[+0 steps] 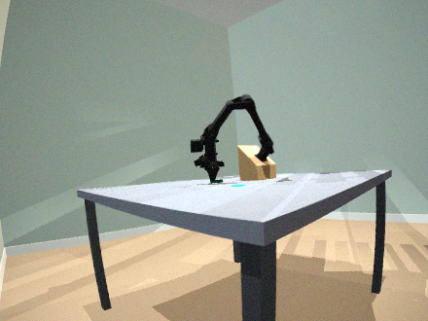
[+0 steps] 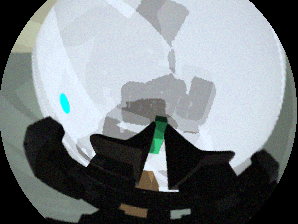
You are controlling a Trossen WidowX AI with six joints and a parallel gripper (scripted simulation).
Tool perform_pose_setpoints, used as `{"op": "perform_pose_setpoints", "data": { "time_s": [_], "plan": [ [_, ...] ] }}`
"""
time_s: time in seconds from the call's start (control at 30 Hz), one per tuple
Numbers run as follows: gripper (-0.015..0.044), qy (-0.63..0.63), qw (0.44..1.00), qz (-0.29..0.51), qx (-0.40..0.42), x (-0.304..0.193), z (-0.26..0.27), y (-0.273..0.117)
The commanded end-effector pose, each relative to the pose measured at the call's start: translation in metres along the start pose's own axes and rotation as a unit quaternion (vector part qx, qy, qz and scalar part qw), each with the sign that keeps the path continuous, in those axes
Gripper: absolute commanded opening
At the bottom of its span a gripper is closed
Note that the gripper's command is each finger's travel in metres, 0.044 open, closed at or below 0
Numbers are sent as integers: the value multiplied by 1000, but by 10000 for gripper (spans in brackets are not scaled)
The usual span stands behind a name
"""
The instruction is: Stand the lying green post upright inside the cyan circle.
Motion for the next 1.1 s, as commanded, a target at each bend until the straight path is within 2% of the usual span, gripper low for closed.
{"op": "perform_pose_setpoints", "data": {
  "time_s": [0.0, 1.07],
  "plan": [
    [23, -3, 1000, -4, -2, 4, 0, -12],
    [23, -3, 1000, -4, -3, 1, 0, -112]
  ]
}}
Point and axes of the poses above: the point midway between the two fingers, 35 mm back from their tips, its own y axis out along the fingers, its own z axis across the jaws, x = y × z, the point moved 4 cm from there along -y, back along the fingers, and after that the axes turned 5 degrees about y, right-handed, at the moved point
